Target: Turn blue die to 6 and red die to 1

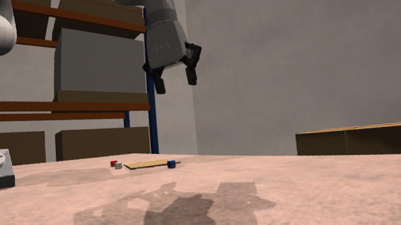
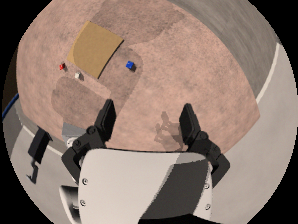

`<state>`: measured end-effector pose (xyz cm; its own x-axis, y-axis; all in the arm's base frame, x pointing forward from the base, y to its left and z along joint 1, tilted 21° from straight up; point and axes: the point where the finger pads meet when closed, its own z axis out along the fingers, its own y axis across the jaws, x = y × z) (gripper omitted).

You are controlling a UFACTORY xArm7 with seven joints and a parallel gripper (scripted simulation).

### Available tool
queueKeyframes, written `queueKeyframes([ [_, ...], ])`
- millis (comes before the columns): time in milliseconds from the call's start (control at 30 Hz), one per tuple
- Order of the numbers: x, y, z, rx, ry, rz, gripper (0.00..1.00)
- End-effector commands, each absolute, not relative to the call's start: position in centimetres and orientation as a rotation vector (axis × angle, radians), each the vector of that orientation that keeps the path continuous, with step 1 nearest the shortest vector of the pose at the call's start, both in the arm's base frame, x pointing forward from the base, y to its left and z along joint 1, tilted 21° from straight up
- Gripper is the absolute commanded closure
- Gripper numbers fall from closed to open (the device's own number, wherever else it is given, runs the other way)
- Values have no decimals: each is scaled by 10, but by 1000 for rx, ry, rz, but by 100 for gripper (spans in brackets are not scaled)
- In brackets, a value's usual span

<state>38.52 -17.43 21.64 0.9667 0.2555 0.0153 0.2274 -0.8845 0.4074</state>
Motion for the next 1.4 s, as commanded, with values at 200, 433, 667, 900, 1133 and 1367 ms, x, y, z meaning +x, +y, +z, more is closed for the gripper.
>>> queueKeyframes([
  [200,407,-137,163,2681,760,-155,0],
  [433,408,-133,158,2676,798,-177,0],
  [667,408,-133,158,2676,798,-177,0],
  [900,408,-133,157,2676,798,-177,0],
  [1133,408,-141,136,2676,798,-177,0],
  [1367,406,-163,79,2676,798,-177,0],
])
